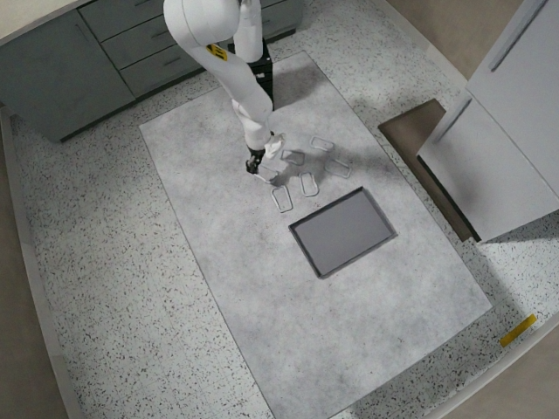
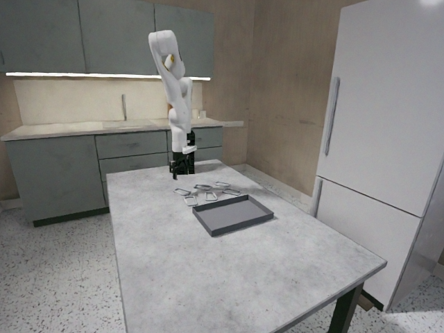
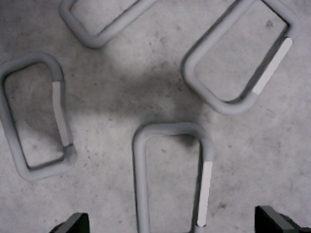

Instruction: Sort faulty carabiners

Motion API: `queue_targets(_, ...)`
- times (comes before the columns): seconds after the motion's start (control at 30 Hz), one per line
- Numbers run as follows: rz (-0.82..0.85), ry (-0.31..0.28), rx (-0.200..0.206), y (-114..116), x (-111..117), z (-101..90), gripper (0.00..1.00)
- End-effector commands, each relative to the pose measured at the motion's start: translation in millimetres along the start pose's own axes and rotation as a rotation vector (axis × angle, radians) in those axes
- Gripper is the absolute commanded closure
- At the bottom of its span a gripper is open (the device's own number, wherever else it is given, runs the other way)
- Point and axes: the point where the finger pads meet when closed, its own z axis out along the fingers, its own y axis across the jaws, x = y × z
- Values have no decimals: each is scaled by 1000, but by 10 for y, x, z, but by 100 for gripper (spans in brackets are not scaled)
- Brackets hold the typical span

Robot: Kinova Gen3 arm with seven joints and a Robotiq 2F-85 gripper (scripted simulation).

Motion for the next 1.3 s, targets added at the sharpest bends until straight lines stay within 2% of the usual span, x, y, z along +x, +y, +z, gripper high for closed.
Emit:
queue_targets(0.0,1,3,-5,27,7,11,0)
queue_targets(0.07,1,3,-5,27,7,11,0)
queue_targets(0.1,0,0,-1,31,8,508,0)
queue_targets(0.63,0,0,-1,31,8,508,0)
queue_targets(0.67,0,3,-2,36,8,737,0)
queue_targets(1.2,0,3,-2,36,8,737,0)
queue_targets(1.27,0,-1,3,43,10,786,0)
